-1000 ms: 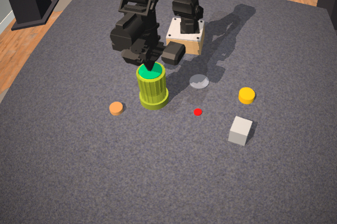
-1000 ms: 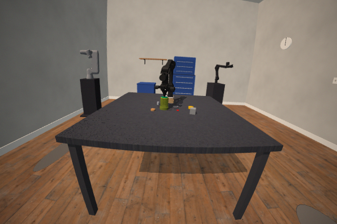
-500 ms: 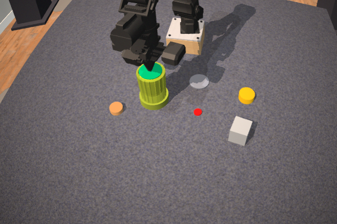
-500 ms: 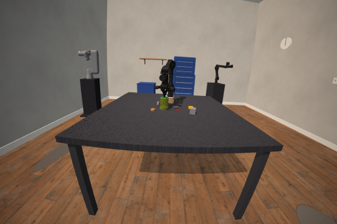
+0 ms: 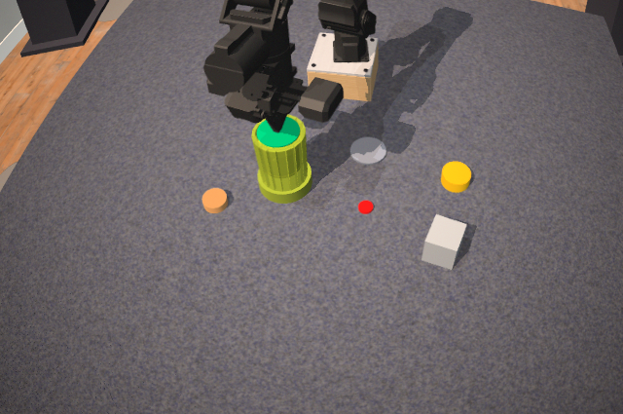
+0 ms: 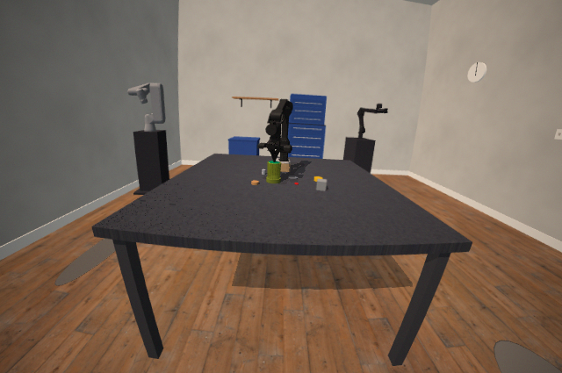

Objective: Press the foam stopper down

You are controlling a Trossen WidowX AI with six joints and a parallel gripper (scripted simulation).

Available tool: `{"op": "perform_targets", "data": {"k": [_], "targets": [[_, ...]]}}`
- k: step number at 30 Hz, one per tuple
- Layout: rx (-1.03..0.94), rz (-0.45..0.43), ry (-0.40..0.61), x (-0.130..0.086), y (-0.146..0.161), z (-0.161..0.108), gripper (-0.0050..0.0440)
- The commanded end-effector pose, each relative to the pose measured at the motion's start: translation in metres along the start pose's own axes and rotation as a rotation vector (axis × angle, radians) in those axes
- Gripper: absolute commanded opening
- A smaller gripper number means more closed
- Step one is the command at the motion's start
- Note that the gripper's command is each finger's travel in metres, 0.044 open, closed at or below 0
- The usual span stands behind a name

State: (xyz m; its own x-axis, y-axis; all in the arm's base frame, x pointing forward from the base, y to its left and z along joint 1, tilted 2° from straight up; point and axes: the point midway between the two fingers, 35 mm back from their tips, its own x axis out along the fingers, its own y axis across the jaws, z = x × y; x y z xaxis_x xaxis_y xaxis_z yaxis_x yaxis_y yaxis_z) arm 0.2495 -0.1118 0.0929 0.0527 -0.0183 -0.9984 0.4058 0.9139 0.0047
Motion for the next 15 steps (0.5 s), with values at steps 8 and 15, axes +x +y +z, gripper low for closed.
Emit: {"op": "perform_targets", "data": {"k": [8,15], "targets": [[-0.002,0.005,0.017,0.0054,0.0009,-0.0044,0.0000],[-0.002,0.005,0.018,0.0061,0.0009,-0.0045,0.0000]]}}
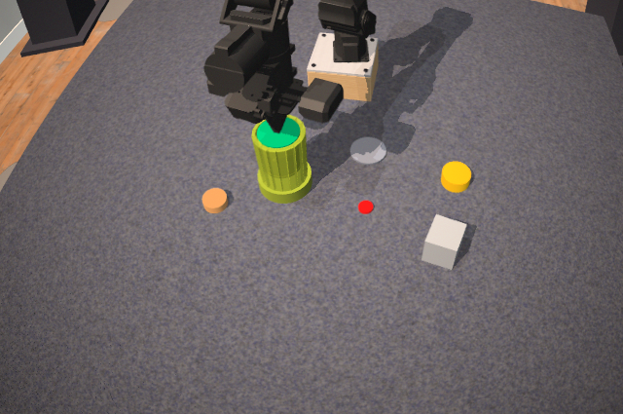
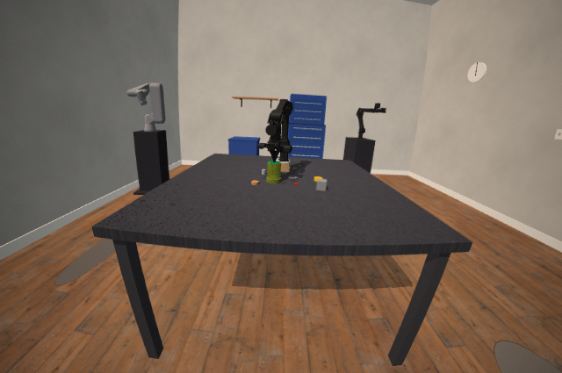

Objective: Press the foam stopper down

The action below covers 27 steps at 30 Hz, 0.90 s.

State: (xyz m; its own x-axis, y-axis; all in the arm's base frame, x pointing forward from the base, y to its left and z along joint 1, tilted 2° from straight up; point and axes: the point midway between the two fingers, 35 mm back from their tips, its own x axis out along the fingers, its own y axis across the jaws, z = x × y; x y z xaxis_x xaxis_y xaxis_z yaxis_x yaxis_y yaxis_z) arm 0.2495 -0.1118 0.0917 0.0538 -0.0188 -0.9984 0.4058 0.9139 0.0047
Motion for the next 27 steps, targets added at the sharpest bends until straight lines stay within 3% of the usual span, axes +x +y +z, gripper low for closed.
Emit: {"op": "perform_targets", "data": {"k": [1,23,27], "targets": [[-0.002,0.005,0.019,0.005,0.001,-0.004,0.0000],[-0.002,0.005,0.019,0.007,0.001,-0.005,0.0000],[-0.002,0.005,0.018,-0.011,0.001,-0.001,0.0000]]}}
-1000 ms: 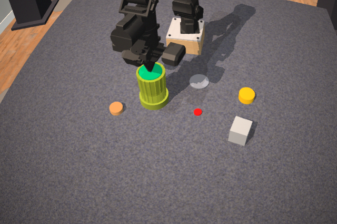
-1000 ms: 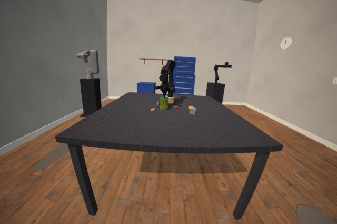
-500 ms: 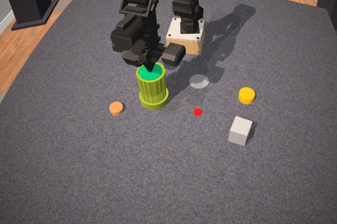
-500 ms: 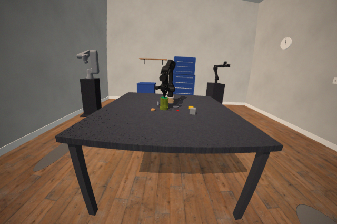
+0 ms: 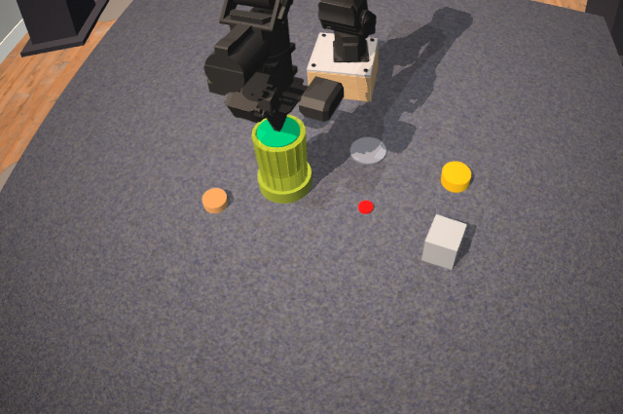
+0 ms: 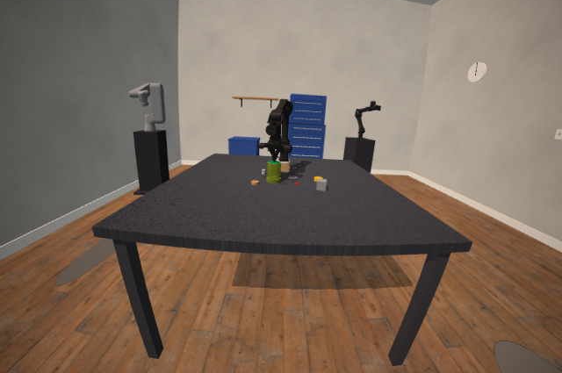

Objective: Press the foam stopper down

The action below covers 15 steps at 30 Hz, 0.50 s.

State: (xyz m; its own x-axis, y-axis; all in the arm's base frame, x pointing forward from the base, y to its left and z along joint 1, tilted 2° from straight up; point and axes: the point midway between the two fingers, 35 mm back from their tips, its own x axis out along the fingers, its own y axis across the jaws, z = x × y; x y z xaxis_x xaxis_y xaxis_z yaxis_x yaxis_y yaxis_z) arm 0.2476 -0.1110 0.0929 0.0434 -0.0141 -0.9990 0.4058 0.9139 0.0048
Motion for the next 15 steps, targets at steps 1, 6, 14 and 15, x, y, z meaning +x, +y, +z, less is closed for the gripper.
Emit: {"op": "perform_targets", "data": {"k": [1,6,14,15], "targets": [[-0.002,0.005,0.007,-0.018,0.001,0.002,0.0000],[-0.002,0.005,0.007,-0.066,0.000,0.004,0.0000],[-0.002,0.005,0.007,-0.068,0.000,0.003,0.0000],[-0.002,0.005,0.007,-0.068,0.000,0.003,0.0000]]}}
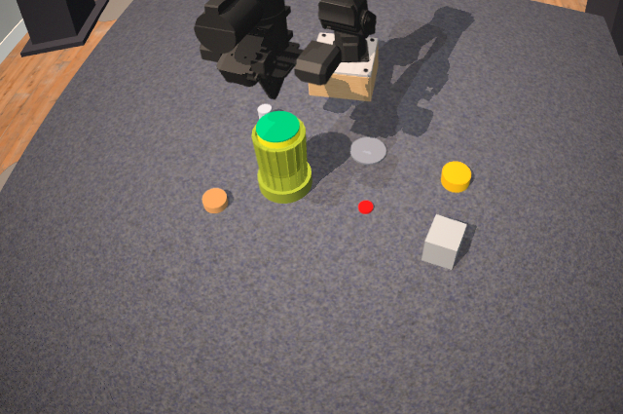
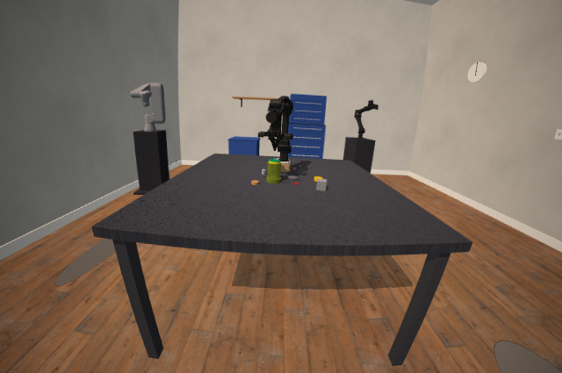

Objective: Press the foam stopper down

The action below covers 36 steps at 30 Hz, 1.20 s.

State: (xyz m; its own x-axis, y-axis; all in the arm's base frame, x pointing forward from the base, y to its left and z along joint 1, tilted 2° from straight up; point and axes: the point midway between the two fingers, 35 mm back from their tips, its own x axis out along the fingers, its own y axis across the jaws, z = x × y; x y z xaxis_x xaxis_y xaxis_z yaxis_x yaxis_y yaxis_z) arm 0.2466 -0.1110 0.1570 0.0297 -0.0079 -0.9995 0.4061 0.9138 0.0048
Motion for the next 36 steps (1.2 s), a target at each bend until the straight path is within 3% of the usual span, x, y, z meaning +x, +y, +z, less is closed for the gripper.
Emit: {"op": "perform_targets", "data": {"k": [1,36], "targets": [[-0.003,0.005,-0.008,-0.0037,0.0005,0.0015,0.0000],[0.000,0.000,0.000,-0.0003,0.0000,0.0000,0.0000]]}}
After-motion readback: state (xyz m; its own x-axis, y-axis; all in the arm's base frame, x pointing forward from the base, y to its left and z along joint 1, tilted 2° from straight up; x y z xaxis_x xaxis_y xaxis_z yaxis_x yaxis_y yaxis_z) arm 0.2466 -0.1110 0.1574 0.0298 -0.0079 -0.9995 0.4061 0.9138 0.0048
